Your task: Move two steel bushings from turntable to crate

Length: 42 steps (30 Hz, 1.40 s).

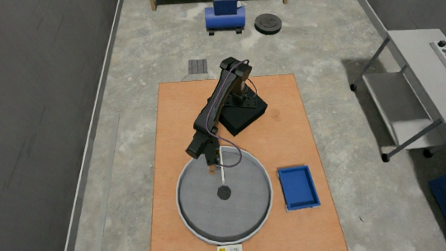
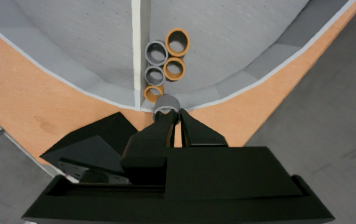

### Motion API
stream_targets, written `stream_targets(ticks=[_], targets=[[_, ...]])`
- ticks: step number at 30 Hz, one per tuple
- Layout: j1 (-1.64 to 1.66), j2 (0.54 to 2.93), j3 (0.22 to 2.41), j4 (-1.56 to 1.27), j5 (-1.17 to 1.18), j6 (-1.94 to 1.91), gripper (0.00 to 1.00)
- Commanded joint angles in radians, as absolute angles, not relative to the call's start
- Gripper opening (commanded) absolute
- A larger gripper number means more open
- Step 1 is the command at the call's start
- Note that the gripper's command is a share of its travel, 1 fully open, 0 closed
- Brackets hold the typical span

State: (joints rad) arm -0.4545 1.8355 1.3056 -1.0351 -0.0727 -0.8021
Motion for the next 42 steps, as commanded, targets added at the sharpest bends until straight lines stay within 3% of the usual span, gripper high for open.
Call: stream_targets(ticks=[1,22,42], targets=[[-0.436,1.797,1.338,-1.037,-0.088,-0.787,0.00],[-0.240,1.774,1.284,-1.028,-0.069,-0.592,0.00],[0.161,1.891,1.471,-1.071,-0.046,-0.195,0.00]])
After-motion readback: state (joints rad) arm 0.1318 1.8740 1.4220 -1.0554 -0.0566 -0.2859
